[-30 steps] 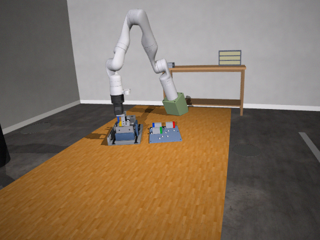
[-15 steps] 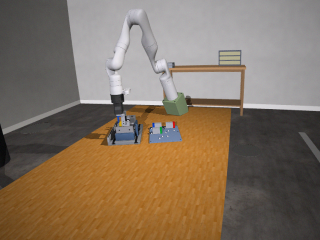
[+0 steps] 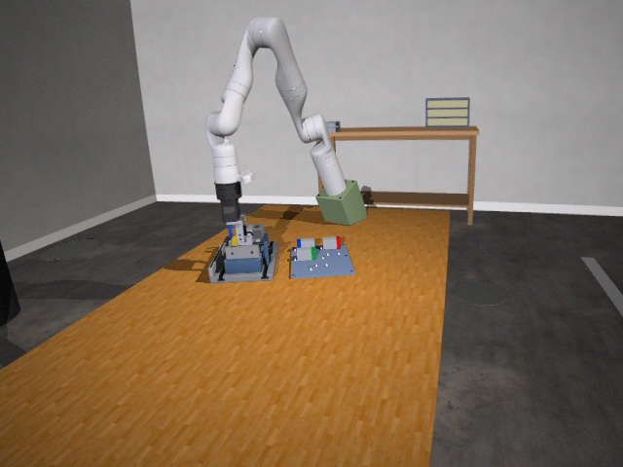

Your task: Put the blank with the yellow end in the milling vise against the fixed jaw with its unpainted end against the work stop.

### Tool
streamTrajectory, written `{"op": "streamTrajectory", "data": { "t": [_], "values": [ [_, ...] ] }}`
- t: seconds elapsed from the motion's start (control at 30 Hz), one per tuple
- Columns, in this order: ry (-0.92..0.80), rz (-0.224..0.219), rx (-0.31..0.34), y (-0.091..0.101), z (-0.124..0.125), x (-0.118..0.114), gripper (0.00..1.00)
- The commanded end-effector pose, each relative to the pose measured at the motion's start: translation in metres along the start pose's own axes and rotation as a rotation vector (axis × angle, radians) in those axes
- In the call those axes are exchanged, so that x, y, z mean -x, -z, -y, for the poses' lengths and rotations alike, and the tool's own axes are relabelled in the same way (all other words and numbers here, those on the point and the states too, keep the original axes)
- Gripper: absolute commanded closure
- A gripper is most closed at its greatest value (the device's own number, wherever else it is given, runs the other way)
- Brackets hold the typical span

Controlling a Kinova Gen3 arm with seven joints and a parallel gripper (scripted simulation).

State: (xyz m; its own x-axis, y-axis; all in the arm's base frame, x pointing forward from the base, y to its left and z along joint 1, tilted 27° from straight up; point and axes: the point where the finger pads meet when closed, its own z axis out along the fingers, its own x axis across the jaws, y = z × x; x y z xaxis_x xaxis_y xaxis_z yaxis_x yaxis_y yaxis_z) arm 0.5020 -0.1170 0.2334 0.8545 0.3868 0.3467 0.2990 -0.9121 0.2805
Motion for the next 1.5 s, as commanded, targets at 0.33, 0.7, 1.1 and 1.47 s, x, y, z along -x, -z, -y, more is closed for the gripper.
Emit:
{"op": "streamTrajectory", "data": {
  "t": [0.33,0.7,1.1,1.47],
  "values": [
    [0.0,-0.003,0.001,0.0031,-0.0002,-0.0007,0.0],
    [0.0,-0.002,0.001,0.0045,-0.0003,-0.0006,0.0],
    [0.0,-0.002,0.001,0.0062,-0.0003,-0.0005,0.0],
    [0.0,-0.003,0.001,0.0083,-0.0002,-0.0009,0.0]
  ]
}}
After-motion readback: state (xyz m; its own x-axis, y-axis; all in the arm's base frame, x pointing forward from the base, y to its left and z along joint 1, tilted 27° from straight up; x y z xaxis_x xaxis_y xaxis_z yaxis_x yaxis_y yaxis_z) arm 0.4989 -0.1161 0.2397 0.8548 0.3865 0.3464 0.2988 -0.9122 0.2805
